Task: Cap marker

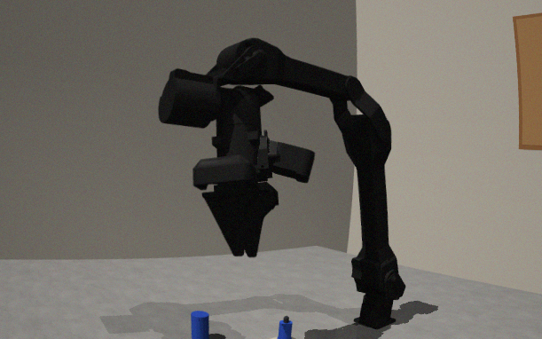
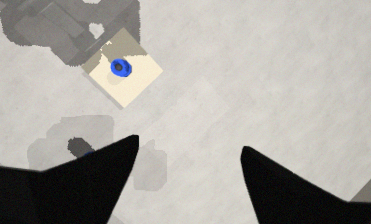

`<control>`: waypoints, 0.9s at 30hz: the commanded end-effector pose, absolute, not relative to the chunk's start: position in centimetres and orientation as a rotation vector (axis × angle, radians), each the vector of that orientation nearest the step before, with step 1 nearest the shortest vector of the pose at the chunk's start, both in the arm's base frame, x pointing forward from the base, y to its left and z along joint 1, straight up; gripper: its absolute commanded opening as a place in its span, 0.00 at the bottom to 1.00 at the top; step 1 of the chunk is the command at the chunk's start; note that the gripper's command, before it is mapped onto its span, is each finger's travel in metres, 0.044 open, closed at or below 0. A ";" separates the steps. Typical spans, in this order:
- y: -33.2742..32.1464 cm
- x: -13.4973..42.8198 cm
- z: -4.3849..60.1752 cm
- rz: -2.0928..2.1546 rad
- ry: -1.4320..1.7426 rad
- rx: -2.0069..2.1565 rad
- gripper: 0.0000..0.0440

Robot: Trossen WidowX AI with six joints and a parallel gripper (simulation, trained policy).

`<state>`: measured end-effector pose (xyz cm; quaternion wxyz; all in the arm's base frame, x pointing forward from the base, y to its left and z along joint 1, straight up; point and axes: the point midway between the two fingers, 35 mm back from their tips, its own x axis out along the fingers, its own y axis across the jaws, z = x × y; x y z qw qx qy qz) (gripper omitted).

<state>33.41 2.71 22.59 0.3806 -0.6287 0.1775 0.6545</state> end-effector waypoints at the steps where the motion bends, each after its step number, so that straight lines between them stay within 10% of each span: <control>1: 1.7 33.7 21.8 1.683 0.486 -1.598 0.74; 27: -5.8 34.2 18.1 1.701 0.729 -1.544 0.73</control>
